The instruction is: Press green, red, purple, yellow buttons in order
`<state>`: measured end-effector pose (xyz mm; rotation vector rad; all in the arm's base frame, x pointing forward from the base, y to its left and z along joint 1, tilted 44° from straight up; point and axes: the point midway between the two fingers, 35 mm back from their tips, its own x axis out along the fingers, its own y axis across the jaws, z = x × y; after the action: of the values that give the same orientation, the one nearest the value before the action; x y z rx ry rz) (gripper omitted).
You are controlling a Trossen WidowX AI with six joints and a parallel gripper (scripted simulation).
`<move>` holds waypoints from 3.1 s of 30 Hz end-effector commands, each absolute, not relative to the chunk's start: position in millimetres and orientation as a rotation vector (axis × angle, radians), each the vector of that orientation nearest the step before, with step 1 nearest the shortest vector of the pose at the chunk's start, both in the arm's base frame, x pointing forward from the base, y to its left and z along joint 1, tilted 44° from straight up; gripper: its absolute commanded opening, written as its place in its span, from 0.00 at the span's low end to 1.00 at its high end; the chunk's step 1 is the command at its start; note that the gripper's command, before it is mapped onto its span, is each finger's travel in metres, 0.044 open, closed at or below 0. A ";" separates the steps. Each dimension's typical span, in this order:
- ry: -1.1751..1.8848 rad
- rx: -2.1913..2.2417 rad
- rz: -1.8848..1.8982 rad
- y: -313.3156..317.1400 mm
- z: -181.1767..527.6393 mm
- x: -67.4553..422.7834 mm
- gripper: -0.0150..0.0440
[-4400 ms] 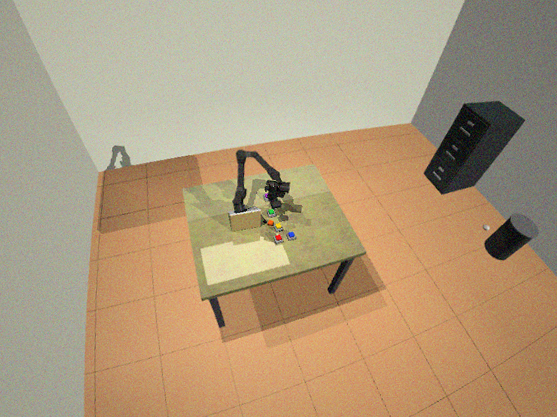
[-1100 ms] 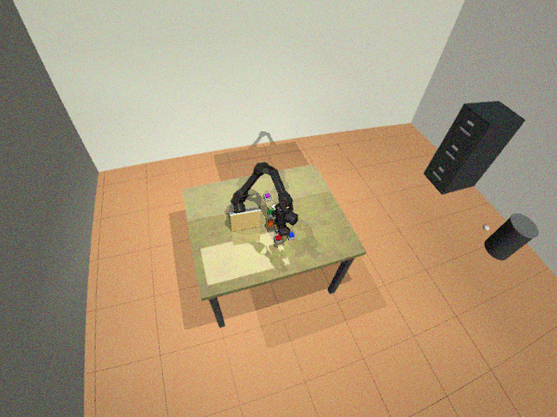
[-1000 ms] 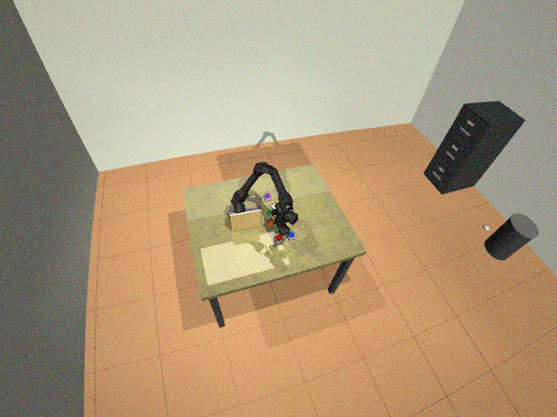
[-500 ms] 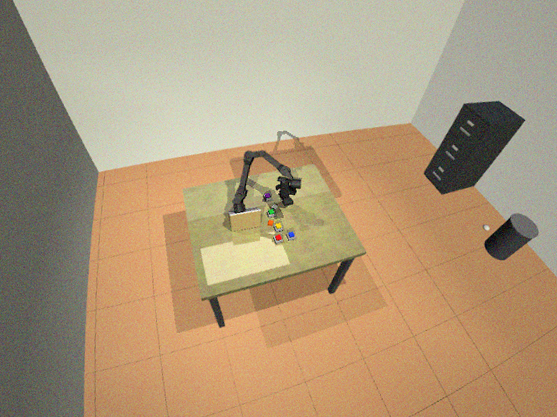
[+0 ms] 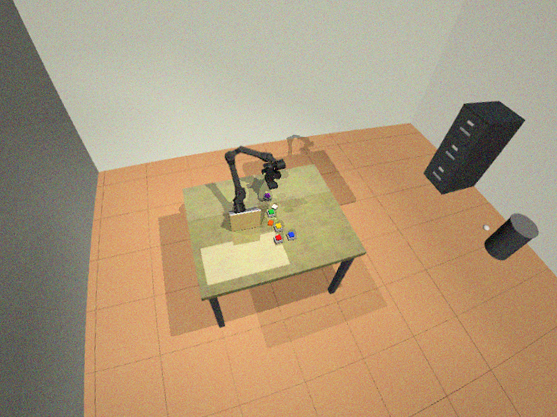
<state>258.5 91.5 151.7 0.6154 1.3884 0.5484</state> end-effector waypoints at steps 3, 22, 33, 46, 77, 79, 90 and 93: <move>1.400 0.634 0.550 99.2 152.9 252.5 0.29; 1.398 0.636 0.552 148.5 102.4 259.6 0.29; 1.398 0.637 0.553 160.9 89.9 260.9 0.29; 1.398 0.638 0.554 163.8 87.2 261.0 0.29; 1.400 0.635 0.546 96.4 153.7 252.7 0.29; 1.404 0.640 0.518 86.7 144.7 258.2 0.29; 1.433 0.617 0.440 -28.9 44.2 279.3 0.29; 1.432 0.612 0.464 -60.1 14.4 270.4 0.29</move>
<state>279.8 -24.5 46.5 0.6168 1.4332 0.4474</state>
